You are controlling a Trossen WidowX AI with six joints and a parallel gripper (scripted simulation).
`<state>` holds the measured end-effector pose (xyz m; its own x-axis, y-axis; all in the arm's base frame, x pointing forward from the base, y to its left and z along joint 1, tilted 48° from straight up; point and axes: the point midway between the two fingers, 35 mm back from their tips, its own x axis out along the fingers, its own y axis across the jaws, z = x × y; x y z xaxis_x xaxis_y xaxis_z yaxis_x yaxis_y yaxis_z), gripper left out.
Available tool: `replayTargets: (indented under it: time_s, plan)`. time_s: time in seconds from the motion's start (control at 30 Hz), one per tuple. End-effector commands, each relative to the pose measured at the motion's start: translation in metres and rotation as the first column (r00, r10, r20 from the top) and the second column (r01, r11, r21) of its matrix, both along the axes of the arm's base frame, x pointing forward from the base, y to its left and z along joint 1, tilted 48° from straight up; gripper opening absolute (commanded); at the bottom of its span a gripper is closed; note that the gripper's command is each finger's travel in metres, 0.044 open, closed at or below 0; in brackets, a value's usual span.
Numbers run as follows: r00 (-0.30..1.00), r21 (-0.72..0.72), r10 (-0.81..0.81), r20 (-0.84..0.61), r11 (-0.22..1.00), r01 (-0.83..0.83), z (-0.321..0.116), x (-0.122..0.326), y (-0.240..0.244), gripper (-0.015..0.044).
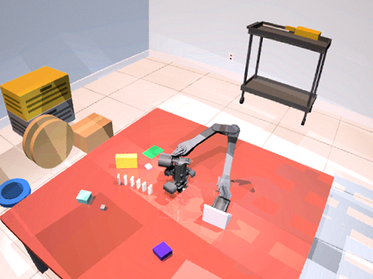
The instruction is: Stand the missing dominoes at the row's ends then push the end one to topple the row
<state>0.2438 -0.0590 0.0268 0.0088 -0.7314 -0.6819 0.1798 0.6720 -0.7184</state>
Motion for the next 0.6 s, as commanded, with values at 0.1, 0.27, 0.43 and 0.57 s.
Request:
replayTargets:
  time_s: [0.1,0.27,0.43,0.57]
  plan:
    - [1.000,-0.004,0.002,-0.002,1.000,-0.002,0.008,-0.003,-0.009,0.0000]
    - [1.000,-0.004,0.002,-0.002,1.000,-0.002,0.014,-0.005,-0.014,0.0000]
    - [1.000,0.003,0.001,0.002,1.000,-0.001,0.033,-0.003,0.001,0.0000]
    - [1.000,-0.004,-0.001,-0.001,1.000,0.001,0.084,-0.012,0.026,0.0000]
